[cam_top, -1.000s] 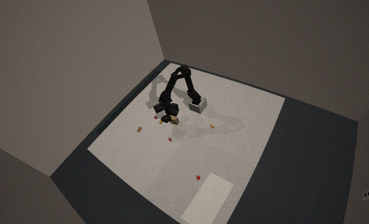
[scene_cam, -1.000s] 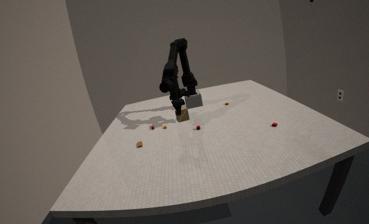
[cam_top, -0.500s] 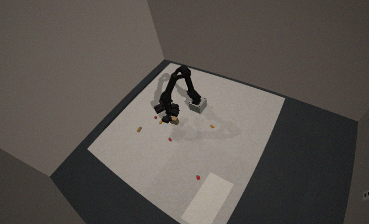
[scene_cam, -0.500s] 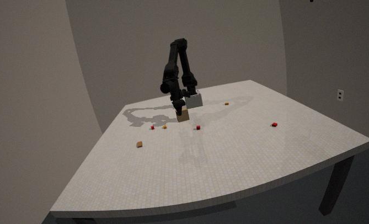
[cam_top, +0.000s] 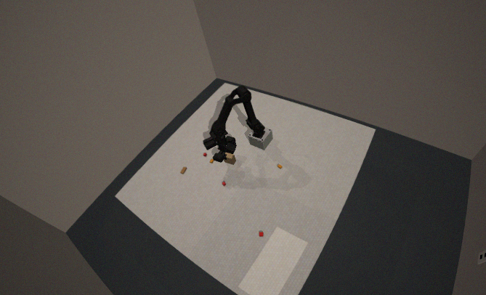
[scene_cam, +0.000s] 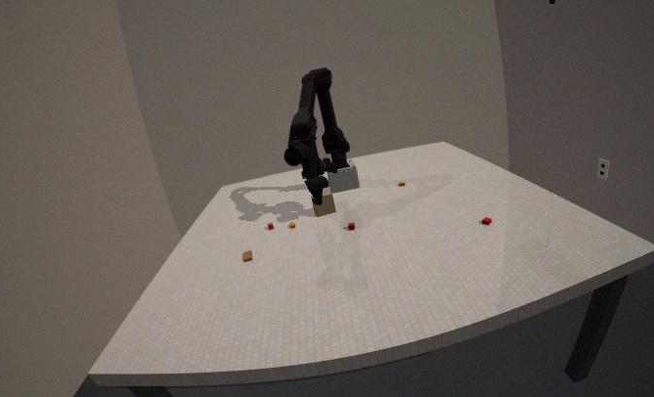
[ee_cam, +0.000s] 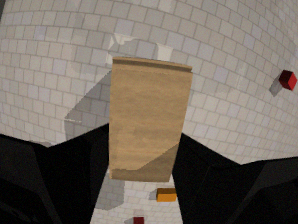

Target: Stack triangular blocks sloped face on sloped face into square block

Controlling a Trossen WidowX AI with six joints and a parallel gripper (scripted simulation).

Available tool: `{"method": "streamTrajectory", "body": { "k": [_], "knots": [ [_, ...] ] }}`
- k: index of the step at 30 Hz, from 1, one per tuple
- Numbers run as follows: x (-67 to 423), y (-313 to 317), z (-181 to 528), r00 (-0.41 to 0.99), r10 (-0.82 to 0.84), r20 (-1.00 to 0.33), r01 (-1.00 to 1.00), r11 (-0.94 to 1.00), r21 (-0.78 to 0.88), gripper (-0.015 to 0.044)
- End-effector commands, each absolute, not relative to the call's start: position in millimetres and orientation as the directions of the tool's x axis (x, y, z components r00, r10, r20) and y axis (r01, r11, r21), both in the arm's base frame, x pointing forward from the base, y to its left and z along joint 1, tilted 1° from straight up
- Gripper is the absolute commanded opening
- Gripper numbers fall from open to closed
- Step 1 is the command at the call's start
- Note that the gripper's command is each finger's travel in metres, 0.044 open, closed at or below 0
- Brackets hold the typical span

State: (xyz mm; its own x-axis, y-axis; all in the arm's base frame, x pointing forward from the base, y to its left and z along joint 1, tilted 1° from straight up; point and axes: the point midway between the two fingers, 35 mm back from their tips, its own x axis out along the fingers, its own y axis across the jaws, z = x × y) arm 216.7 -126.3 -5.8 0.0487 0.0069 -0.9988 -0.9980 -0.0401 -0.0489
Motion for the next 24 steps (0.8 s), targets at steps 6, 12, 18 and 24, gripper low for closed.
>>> {"method": "streamTrajectory", "body": {
  "k": [6,12,18,24],
  "knots": [
    [216.1,-124.9,-7.9,0.049,0.011,-0.999,-0.998,-0.034,-0.049,0.0],
    [216.5,-125.2,-7.9,0.049,0.009,-0.999,-0.998,-0.037,-0.049,0.0],
    [216.6,-125.5,-7.4,0.049,0.008,-0.999,-0.998,-0.038,-0.049,0.0],
    [216.1,-125.0,-8.0,0.045,0.011,-0.999,-0.998,-0.032,-0.045,0.0]
  ]
}}
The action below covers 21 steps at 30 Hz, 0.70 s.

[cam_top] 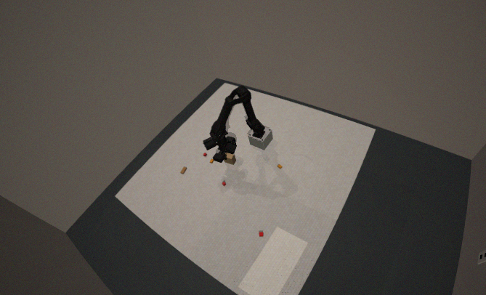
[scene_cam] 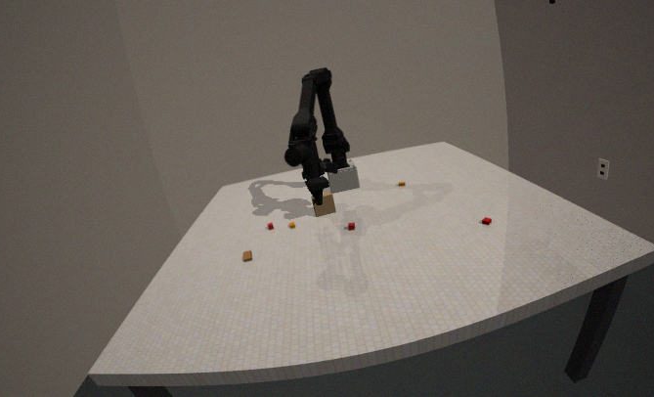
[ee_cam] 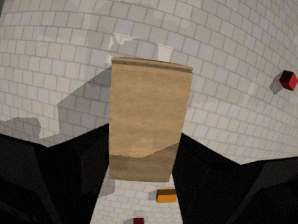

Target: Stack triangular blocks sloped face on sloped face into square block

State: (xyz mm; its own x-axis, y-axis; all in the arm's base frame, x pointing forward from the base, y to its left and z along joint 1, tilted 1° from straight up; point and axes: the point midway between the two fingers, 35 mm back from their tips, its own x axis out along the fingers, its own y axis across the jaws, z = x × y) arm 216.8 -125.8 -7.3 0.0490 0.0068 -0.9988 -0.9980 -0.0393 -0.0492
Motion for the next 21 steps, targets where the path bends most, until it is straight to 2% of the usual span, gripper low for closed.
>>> {"method": "streamTrajectory", "body": {
  "k": [1,21],
  "knots": [
    [216.1,-125.0,-8.0,0.045,0.011,-0.999,-0.998,-0.032,-0.045,0.0],
    [215.8,-124.7,-8.5,0.038,0.009,-0.999,-0.999,-0.034,-0.038,0.0]
  ]
}}
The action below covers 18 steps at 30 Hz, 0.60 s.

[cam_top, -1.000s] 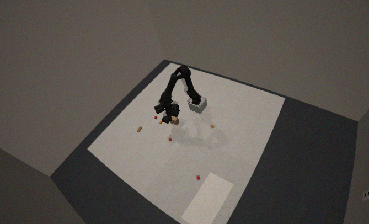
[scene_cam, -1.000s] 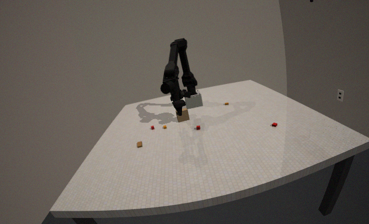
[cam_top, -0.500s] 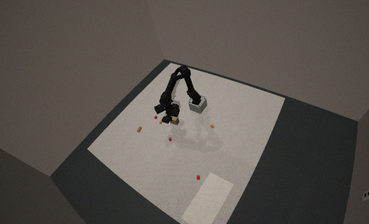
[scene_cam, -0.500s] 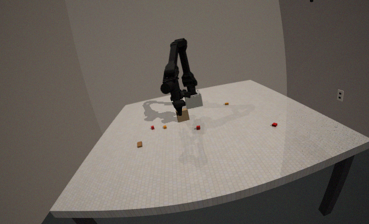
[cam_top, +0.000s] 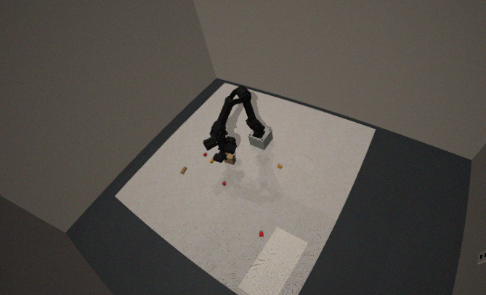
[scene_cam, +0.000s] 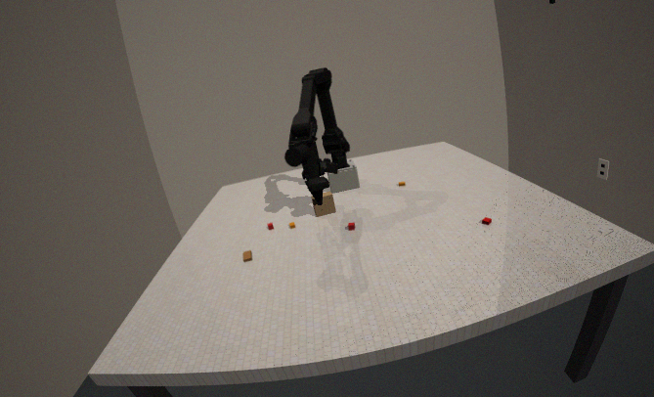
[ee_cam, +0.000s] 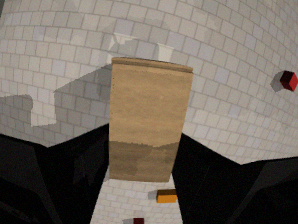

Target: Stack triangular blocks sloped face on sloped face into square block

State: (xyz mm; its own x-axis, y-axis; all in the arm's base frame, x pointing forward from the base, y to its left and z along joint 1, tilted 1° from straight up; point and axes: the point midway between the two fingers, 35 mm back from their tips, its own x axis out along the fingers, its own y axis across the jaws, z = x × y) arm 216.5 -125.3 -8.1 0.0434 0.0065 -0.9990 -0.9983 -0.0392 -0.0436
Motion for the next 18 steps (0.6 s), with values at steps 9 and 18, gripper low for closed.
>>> {"method": "streamTrajectory", "body": {
  "k": [9,18],
  "knots": [
    [216.5,-125.3,-8.1,0.042,0.006,-0.999,-0.998,-0.039,-0.043,0.0105],
    [216.5,-125.3,-8.1,0.042,0.006,-0.999,-0.998,-0.039,-0.043,0.0341]
  ]
}}
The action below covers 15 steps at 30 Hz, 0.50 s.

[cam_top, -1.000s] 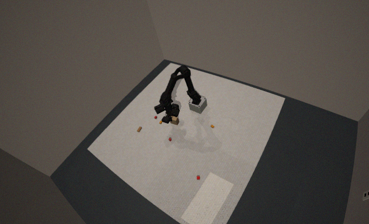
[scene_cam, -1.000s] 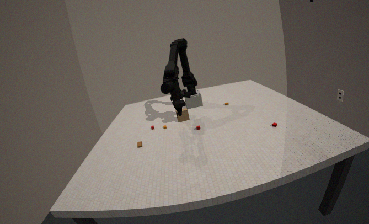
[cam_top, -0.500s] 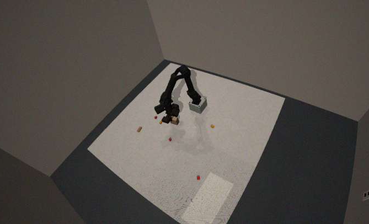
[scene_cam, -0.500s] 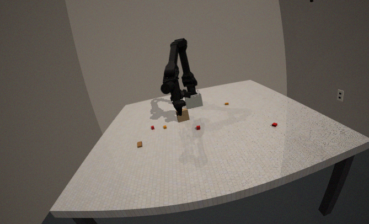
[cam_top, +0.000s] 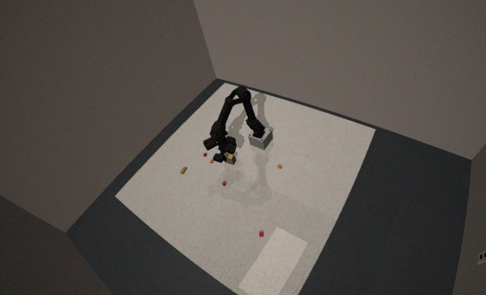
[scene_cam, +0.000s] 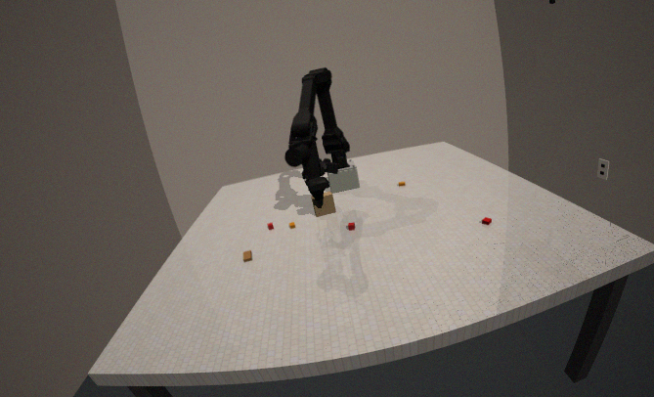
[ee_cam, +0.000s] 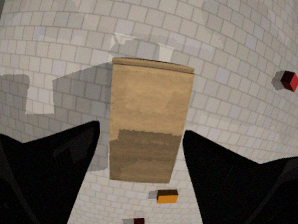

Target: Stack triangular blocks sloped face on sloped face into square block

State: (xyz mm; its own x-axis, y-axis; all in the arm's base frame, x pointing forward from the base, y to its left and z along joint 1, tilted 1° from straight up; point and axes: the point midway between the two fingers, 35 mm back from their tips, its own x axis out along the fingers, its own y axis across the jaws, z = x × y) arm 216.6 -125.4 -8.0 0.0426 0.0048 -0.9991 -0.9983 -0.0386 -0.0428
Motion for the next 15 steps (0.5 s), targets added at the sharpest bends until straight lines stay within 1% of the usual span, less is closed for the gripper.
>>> {"method": "streamTrajectory", "body": {
  "k": [1,4,11,15],
  "knots": [
    [216.5,-125.3,-8.1,0.042,0.006,-0.999,-0.998,-0.039,-0.043,0.0368],
    [216.5,-125.3,-8.1,0.042,0.006,-0.999,-0.998,-0.039,-0.043,0.044],
    [217.0,-125.7,-5.3,0.042,0.005,-0.999,-0.998,-0.039,-0.043,0.044],
    [220.2,-129.3,44.5,0.043,0.005,-0.999,-0.998,-0.039,-0.043,0.044]
  ]
}}
